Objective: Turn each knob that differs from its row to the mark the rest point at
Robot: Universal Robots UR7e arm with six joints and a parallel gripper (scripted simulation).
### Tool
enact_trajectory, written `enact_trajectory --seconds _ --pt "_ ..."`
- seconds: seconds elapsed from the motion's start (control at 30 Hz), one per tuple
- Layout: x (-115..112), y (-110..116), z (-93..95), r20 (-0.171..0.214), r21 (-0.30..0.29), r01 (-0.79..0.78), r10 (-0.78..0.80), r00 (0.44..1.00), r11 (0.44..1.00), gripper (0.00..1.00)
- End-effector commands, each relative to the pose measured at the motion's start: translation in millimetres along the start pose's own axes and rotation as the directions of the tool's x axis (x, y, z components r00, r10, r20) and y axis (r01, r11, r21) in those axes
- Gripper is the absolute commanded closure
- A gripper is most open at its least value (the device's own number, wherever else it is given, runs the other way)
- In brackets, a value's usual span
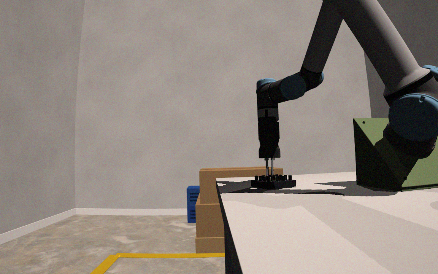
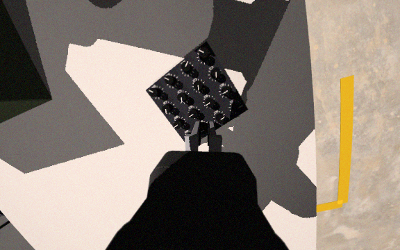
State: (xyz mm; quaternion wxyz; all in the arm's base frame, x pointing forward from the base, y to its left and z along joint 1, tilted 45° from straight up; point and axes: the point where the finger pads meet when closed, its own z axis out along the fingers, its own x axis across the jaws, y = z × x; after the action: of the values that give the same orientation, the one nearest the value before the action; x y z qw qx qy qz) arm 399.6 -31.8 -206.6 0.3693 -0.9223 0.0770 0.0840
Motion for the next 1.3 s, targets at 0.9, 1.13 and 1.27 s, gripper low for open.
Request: enact_trajectory --seconds 0.9,1.13,1.27 --pt "0.9 -0.5 0.5 -0.001 0.005 0.507 -0.507 0.862 0.862 0.70" --pt "0.9 -0.5 0.4 -0.001 0.005 0.561 -0.561 0.828 0.828 0.70" --pt "0.3 -0.7 0.7 -0.001 0.006 0.572 -0.572 0.820 0.820 0.70"
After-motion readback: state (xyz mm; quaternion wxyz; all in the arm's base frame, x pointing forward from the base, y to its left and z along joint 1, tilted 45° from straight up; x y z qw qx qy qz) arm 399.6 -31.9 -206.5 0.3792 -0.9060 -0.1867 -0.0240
